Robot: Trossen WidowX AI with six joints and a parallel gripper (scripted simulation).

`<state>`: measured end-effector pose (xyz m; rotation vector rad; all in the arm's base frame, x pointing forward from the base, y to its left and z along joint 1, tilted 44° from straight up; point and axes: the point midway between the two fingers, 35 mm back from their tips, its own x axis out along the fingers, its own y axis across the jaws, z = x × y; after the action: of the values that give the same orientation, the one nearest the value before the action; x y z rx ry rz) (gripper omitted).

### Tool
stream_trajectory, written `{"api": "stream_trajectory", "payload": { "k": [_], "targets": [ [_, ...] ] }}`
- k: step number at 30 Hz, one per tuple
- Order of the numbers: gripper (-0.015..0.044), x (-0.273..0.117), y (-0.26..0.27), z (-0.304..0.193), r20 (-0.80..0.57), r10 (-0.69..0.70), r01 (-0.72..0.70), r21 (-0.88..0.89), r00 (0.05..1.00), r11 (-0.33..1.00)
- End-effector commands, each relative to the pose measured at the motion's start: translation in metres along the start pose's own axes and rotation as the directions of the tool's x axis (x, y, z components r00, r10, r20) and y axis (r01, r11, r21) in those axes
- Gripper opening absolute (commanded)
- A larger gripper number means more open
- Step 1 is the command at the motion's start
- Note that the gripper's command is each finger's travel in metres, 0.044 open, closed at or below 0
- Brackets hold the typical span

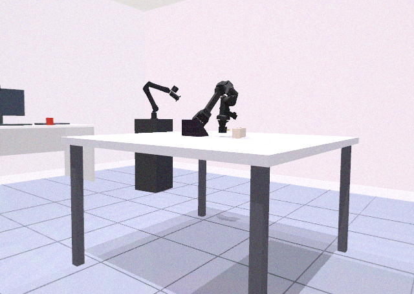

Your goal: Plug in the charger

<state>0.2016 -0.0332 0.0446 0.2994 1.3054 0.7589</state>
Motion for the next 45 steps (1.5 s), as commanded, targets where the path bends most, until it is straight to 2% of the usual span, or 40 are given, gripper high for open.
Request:
{"api": "stream_trajectory", "payload": {
  "k": [1,14,45],
  "targets": [
    [0.0000,0.004,0.010,-0.003,0.004,0.005,-0.005,0.029,1.000,1.000],
    [0.0000,0.011,0.027,-0.007,0.002,0.013,-0.013,0.091,1.000,0.996],
    [0.0000,0.012,0.032,0.037,0.003,0.018,-0.018,0.126,1.000,0.992]
  ]
}}
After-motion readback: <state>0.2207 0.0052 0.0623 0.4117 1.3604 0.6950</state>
